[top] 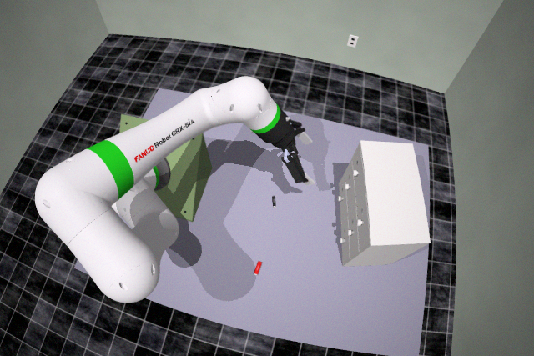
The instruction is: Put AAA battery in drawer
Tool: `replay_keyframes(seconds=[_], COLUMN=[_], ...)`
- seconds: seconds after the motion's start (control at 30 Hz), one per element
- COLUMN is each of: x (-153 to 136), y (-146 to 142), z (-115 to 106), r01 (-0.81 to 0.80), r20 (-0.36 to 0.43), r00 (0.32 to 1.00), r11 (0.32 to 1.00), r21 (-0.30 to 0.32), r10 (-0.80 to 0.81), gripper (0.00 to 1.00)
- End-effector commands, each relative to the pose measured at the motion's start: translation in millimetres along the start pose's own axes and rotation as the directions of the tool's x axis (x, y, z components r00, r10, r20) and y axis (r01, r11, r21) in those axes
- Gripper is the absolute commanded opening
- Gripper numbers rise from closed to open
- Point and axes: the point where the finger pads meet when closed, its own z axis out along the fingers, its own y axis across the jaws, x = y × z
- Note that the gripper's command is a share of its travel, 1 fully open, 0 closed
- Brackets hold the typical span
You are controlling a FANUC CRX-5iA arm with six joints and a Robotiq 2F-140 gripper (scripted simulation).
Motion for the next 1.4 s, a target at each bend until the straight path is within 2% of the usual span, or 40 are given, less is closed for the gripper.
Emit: replay_keyframes(seconds=[0.0, 0.5, 0.57, 1.07, 1.37], x=[6, 12, 12, 17, 19], y=[4, 5, 5, 5, 5], z=[10, 38, 38, 61, 68], r01=[-0.014, -0.014, -0.014, -0.014, -0.014], r20=[-0.111, -0.351, -0.351, -0.531, -0.580], r00=[0.994, 0.936, 0.936, 0.847, 0.814], r11=[1.000, 1.000, 1.000, 1.000, 1.000], r21=[-0.012, -0.012, -0.012, -0.012, -0.013], r10=[0.013, 0.009, 0.009, 0.005, 0.004], gripper=[1.00, 1.00, 1.00, 1.00, 1.00])
